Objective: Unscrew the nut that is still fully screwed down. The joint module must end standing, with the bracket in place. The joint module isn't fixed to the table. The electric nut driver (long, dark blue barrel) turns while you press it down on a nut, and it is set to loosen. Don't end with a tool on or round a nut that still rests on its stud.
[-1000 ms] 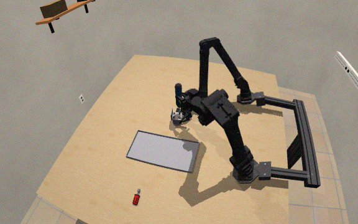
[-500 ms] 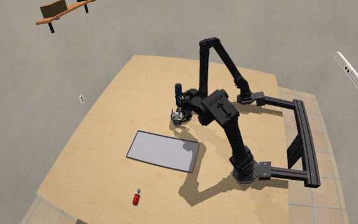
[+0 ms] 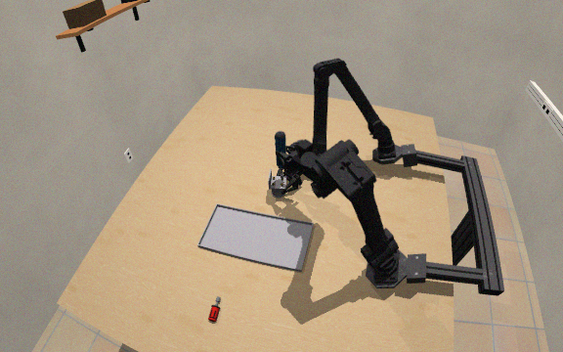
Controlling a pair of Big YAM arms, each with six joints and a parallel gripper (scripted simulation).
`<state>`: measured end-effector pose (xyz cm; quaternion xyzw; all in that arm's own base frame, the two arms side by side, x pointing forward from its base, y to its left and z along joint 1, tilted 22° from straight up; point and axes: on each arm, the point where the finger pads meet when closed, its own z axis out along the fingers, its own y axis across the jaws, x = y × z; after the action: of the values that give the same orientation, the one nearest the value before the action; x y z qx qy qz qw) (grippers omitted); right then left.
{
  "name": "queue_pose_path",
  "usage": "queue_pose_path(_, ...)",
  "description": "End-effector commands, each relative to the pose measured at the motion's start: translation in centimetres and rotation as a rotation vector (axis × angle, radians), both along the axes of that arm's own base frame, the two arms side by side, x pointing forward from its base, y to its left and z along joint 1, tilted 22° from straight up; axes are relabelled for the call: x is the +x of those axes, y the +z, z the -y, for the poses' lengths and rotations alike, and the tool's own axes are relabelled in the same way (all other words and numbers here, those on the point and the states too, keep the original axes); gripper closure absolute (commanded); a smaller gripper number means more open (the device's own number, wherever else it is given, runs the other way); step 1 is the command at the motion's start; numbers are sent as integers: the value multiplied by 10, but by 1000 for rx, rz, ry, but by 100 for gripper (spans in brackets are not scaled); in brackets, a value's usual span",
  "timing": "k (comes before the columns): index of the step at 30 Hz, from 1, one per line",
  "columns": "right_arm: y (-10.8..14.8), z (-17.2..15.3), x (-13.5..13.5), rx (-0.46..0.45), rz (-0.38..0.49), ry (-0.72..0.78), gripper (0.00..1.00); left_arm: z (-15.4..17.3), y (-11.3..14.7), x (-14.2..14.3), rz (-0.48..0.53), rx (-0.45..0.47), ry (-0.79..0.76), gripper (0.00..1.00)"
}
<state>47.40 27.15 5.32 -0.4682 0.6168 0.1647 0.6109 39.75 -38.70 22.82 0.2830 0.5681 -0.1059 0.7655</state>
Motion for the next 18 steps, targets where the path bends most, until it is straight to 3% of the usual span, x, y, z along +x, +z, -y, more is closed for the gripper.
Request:
queue_pose_path(1,6,-2,3,7,14,1,41,1,16,1,30,-48,-9,58)
queue_pose_path(12,6,-2,3,7,14,1,41,0,7,3,21,-39,-6,58)
queue_pose_path(18,6,-2,3,7,14,1,41,-1,15,2,32,-50,-6,58)
